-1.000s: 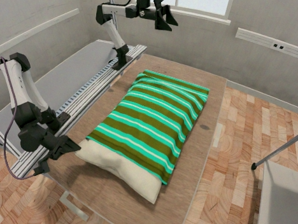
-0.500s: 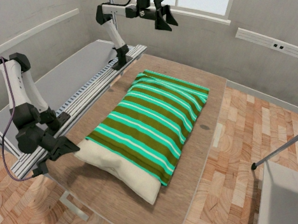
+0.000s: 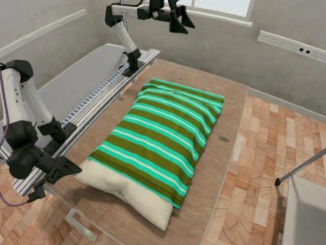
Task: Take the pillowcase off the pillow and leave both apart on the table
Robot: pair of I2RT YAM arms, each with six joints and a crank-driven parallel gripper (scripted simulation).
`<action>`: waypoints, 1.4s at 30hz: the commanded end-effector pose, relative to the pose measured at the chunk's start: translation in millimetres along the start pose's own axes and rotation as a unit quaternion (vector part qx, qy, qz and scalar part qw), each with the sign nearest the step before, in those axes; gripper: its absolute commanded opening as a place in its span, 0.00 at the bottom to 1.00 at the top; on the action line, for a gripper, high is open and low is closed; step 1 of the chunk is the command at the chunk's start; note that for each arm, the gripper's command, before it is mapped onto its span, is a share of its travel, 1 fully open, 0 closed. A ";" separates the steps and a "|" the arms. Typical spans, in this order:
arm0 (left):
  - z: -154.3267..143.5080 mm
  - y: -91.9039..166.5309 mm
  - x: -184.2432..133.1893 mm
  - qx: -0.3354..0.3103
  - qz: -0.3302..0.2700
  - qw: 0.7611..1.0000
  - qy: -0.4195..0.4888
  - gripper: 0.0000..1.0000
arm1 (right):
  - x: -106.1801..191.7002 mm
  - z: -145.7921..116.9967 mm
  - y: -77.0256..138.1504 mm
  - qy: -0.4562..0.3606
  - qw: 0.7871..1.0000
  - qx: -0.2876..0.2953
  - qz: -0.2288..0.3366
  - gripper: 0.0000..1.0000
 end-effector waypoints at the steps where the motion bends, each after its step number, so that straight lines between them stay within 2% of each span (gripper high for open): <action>1: 8.1 0.0 2.4 -0.007 0.006 1.000 0.004 1.00 | 14.0 17.0 4.8 0.024 0.999 -0.013 0.021 0.01; 34: 8.1 0.0 2.4 -0.007 0.006 1.000 0.004 1.00 | 22.8 91.4 9.7 0.020 0.999 -0.023 0.019 0.01; 41: 8.1 0.0 2.4 -0.007 0.006 1.000 0.004 1.00 | 22.1 92.3 9.0 0.018 0.999 -0.026 0.015 0.01; 42: 8.1 0.0 2.4 -0.007 0.006 1.000 0.004 1.00 | 27.0 88.8 15.5 0.025 0.999 -0.033 0.025 0.01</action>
Point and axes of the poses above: on each arm, the point where the finger pads meet when closed, its own y axis back along the fingers, its own x axis across the jaws, z = x × y, the point moved 10 cm from there along y, back along the fingers, and after that the axes turned 14 degrees about -y, right-handed, at the moved point
